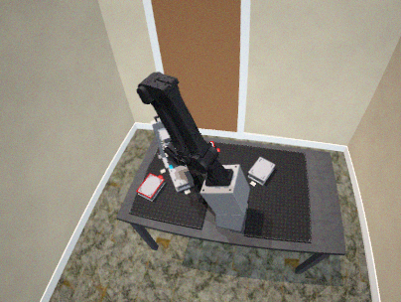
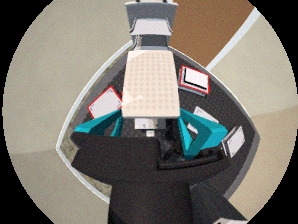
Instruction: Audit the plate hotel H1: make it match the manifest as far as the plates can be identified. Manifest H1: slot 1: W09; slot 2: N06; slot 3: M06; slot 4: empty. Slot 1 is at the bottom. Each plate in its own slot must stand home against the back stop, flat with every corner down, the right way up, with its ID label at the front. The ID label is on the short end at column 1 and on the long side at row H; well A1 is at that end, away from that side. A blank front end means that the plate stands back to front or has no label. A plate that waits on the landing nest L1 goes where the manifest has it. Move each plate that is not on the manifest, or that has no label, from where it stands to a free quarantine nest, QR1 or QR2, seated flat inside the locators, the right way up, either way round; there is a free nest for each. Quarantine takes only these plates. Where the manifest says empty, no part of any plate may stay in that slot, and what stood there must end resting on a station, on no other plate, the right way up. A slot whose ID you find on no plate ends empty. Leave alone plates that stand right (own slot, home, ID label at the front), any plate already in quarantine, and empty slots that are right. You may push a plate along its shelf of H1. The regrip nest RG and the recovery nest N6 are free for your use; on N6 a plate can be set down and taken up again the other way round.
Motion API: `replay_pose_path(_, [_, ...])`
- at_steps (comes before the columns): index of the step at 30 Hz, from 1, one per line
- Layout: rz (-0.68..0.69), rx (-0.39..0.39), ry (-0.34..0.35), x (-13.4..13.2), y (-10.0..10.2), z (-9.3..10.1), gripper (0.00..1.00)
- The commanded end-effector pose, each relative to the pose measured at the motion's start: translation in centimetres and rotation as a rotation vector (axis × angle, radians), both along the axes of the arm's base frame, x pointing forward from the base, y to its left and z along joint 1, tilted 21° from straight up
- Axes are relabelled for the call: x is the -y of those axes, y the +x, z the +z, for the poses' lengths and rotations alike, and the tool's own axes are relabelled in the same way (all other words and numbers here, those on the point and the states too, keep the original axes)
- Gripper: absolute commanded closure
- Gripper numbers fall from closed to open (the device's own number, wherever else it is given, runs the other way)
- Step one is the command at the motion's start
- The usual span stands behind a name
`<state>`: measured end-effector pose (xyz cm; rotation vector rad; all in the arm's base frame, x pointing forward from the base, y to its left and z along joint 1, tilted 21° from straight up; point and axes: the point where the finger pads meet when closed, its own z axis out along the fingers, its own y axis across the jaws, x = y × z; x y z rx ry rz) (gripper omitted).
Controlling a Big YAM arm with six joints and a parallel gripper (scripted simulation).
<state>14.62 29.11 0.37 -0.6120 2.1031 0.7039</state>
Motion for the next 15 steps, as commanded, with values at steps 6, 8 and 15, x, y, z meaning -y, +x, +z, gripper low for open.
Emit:
replay_pose_path(6, [-0.010, 0.002, 0.029, -0.42, 0.20, 0.11, 0.14])
replay_pose_path(8, [-0.010, 0.002, 0.029, -0.42, 0.20, 0.11, 0.14])
replay_pose_path(15, [-0.003, 0.003, 0.032, -0.76, 0.00, -0.18, 0.14])
